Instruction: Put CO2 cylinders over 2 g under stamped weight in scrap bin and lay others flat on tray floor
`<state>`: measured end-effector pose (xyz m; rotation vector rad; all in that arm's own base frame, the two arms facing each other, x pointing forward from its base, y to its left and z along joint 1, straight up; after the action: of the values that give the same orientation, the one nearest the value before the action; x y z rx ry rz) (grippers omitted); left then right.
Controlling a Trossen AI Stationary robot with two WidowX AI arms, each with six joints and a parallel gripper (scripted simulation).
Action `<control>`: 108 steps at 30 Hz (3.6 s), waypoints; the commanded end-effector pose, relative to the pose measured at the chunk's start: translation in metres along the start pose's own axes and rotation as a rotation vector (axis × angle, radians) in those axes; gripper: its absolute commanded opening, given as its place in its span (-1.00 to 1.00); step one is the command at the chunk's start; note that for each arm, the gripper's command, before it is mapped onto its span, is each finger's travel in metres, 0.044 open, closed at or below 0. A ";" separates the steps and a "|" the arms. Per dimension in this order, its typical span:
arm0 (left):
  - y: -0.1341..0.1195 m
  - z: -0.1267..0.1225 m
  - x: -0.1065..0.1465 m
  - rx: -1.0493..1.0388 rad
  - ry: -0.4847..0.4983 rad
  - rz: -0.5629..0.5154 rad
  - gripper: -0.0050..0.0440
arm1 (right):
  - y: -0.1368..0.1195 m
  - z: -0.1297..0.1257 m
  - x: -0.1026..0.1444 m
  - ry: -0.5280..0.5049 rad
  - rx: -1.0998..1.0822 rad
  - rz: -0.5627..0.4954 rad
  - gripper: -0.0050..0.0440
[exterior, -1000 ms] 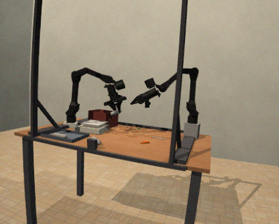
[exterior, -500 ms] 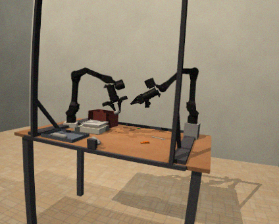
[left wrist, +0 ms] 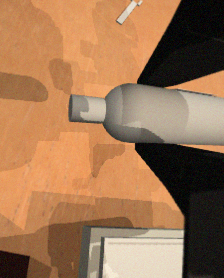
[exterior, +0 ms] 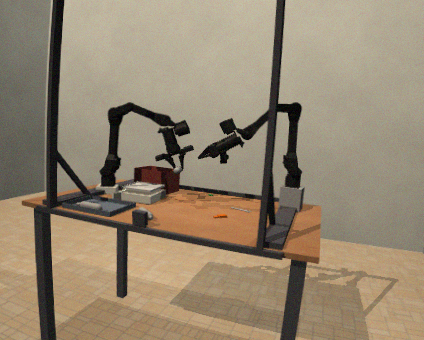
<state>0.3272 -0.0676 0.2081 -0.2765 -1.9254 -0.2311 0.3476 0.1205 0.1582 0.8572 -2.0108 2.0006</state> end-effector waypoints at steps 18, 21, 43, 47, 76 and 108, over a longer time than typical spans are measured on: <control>0.000 -0.005 0.013 0.002 -0.045 -0.005 -1.00 | -0.023 -0.002 -0.037 -0.001 -0.004 0.025 1.00; 0.000 -0.005 0.013 0.002 -0.045 -0.005 -1.00 | -0.023 -0.002 -0.037 -0.001 -0.004 0.025 1.00; -0.006 -0.014 0.011 0.381 0.045 -0.073 -1.00 | -0.024 0.029 -0.009 0.052 0.362 0.019 1.00; -0.007 -0.016 0.010 0.542 0.080 -0.101 -1.00 | -0.033 0.035 0.005 0.078 0.531 0.051 1.00; -0.002 -0.028 0.005 1.230 0.239 -0.210 -1.00 | -0.072 0.062 0.098 0.397 1.674 0.106 1.00; 0.000 -0.030 0.006 1.347 0.261 -0.229 -1.00 | -0.079 0.075 0.193 0.883 2.801 -0.316 1.00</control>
<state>0.3499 -0.0760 0.2127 0.8368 -1.4487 0.8027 0.2604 0.0061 0.3119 -0.0137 1.8257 2.5743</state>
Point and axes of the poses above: on each arm, the point midway between the two fingers, 35 mm back from their tips, its own x axis back along the fingers, its own z axis across the jaws, y = z × x, the point moved 7 cm from there along x, back along the fingers, and after that the axes turned 6 degrees about -x, right-handed, at the moved point
